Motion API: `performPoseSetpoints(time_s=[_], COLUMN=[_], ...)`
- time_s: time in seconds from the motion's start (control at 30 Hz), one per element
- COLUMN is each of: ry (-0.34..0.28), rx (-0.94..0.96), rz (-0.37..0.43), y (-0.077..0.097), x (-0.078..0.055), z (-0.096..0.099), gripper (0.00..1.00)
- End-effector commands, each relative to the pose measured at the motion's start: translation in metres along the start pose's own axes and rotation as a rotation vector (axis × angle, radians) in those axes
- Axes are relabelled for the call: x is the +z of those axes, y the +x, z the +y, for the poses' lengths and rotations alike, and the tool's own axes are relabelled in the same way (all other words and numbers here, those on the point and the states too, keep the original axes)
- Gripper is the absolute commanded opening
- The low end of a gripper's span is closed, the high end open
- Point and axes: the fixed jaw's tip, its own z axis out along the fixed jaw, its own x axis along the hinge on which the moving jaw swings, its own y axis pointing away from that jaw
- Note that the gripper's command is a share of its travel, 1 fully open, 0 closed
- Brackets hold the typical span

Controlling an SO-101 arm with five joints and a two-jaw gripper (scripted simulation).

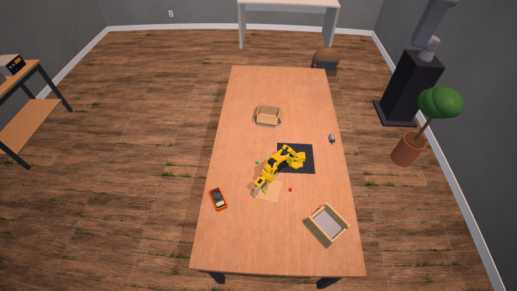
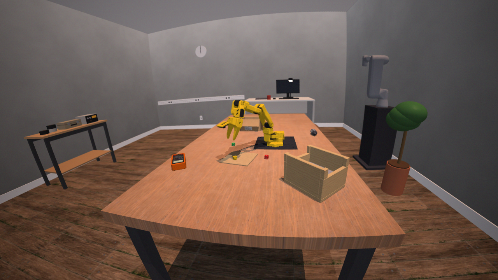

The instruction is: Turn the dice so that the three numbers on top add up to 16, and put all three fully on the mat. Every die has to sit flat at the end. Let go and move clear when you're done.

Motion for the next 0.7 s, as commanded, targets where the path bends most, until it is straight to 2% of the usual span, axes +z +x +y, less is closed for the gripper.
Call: performPoseSetpoints(time_s=[0.0,0.07,0.23,0.37,0.47,0.67], ry=[-0.014,-0.014,-0.029,-0.036,-0.039,-0.039], rx=[0.001,0.001,0.001,0.001,0.001,0.001], rz=[-0.109,-0.109,-0.253,-0.329,-0.353,-0.358], y=[-0.007,-0.007,-0.014,-0.015,-0.015,-0.015], x=[-0.028,-0.028,-0.064,-0.083,-0.089,-0.091], z=[0.003,0.003,0.003,0.003,0.003,0.003], gripper=[0.26,0.26,0.26,0.25,0.25,0.25])
